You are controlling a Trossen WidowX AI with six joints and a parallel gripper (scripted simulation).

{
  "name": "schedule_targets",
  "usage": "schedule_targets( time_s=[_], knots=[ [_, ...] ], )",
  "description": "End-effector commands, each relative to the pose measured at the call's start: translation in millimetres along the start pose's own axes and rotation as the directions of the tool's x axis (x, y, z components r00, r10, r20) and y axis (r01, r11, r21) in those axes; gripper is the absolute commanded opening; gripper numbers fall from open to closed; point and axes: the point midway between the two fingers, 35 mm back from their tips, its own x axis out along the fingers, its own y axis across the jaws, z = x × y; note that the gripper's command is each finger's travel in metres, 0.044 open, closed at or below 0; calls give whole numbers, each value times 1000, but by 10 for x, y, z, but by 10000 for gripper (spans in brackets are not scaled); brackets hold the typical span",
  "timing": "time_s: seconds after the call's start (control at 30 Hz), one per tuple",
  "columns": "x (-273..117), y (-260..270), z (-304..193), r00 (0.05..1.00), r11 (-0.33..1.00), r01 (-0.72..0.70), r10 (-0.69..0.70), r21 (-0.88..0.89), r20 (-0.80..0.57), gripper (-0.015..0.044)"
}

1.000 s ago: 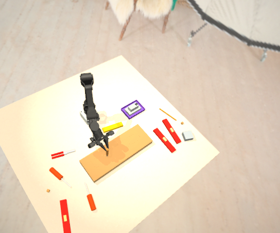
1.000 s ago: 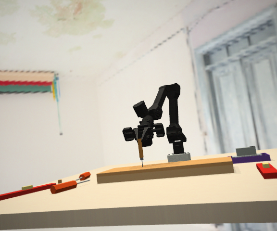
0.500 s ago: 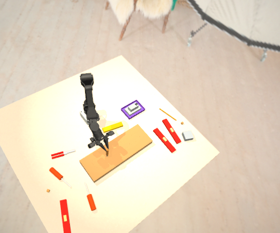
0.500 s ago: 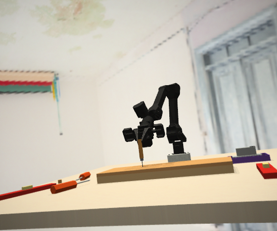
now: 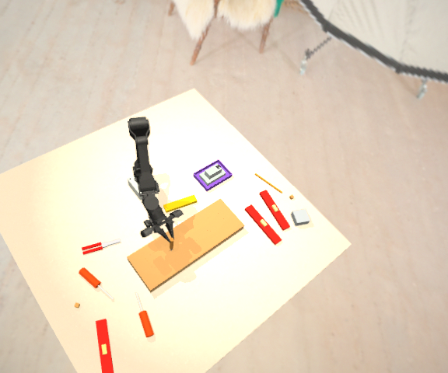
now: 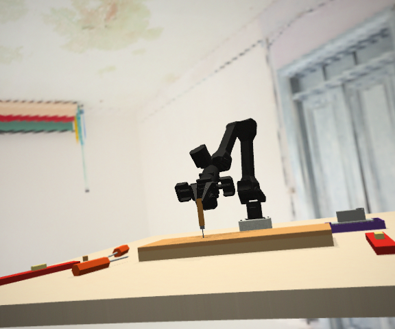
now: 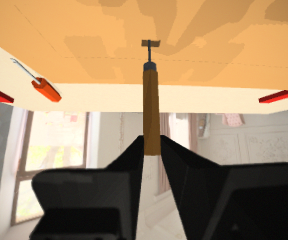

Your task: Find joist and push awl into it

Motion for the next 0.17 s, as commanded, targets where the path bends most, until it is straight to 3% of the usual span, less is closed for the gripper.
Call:
schedule_targets(
  time_s=[0.0, 0.13],
  knots=[
    [2, -2, 24, 1000, 1000, 0, 0, 5, 7, 0],
    [2, -2, 24, 1000, 1000, 0, 0, 5, 7, 0]
  ],
)
